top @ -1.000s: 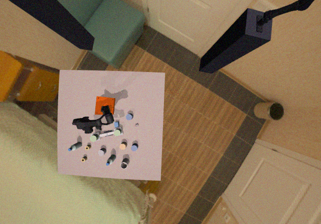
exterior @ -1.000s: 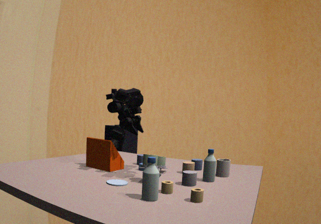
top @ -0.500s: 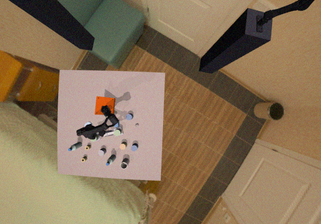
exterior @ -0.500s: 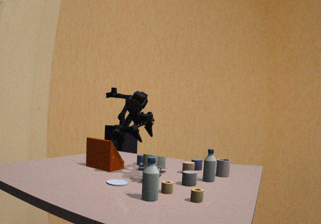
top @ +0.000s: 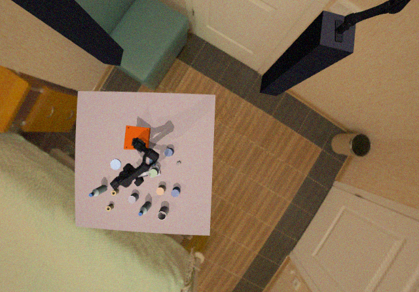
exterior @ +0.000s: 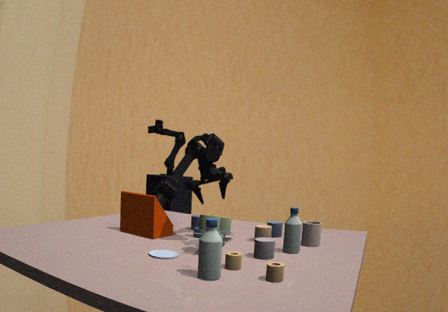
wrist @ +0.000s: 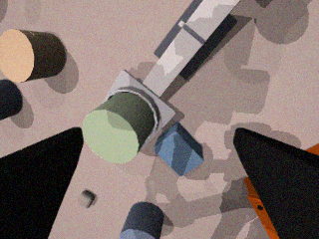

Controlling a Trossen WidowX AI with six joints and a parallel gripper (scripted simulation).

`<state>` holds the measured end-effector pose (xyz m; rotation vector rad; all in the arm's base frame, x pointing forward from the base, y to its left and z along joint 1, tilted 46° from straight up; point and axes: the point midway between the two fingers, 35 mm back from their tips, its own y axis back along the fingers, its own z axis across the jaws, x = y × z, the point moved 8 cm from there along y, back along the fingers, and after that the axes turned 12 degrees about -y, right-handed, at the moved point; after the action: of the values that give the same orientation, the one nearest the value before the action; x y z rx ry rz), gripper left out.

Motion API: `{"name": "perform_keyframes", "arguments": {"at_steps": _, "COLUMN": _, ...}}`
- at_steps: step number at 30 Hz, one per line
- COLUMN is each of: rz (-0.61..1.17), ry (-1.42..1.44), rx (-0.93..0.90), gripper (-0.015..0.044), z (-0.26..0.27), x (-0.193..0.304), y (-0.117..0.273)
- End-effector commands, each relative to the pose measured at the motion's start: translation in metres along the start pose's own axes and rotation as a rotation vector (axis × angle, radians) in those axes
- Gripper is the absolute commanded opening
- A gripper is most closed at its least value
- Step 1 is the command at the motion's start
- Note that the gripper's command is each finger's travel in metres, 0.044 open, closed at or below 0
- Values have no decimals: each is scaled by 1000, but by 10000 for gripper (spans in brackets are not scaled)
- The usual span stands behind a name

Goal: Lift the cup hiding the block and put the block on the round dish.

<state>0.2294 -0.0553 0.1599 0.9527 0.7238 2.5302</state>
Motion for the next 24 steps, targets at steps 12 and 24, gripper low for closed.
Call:
{"name": "perform_keyframes", "arguments": {"at_steps": 12, "rz": -13, "ry": -421, "rx": 181, "gripper": 440, "z": 51, "x": 32, "y": -39}}
{"name": "perform_keyframes", "arguments": {"at_steps": 24, "rz": -51, "ry": -616, "rx": 243, "gripper": 440, "z": 71, "x": 54, "y": -59}}
